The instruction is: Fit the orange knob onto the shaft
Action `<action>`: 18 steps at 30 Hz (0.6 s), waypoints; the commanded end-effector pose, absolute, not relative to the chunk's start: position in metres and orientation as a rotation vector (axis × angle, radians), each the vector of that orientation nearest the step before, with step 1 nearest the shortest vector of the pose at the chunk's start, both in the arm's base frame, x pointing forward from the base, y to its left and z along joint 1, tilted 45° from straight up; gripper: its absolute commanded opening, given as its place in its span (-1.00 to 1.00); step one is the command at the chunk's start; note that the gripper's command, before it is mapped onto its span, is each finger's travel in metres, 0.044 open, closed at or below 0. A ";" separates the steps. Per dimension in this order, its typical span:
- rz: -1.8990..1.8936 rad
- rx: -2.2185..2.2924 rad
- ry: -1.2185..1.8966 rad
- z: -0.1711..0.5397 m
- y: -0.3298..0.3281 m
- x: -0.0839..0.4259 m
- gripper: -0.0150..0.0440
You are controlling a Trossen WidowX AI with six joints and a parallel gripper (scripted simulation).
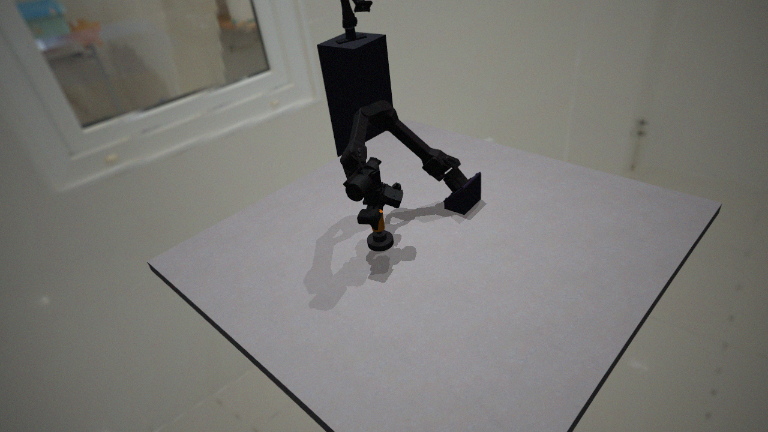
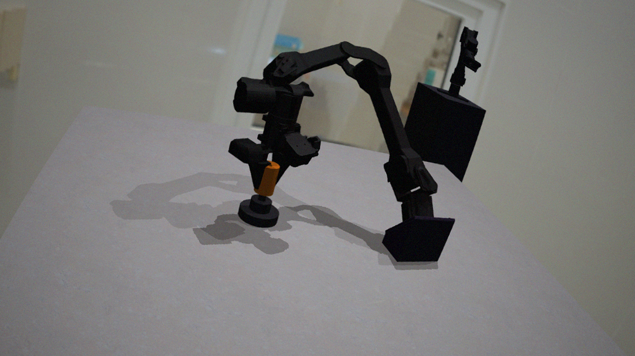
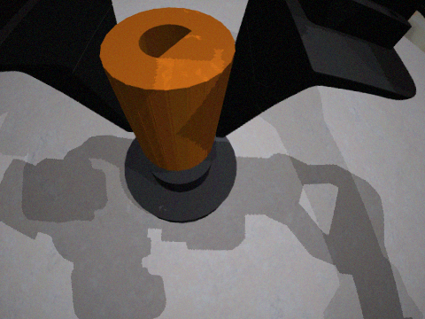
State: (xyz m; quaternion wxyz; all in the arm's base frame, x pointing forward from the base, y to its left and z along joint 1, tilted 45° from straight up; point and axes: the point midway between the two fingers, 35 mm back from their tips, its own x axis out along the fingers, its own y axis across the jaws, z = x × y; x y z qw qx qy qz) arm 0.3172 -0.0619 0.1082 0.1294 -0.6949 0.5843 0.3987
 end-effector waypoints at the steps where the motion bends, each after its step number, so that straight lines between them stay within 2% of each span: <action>1: 1.162 -2.025 1.698 0.111 -0.060 0.318 -0.49; 9: 1.380 -2.137 1.640 0.111 -0.061 0.318 -0.49; 18: 1.391 -2.143 1.636 0.108 -0.062 0.317 -0.49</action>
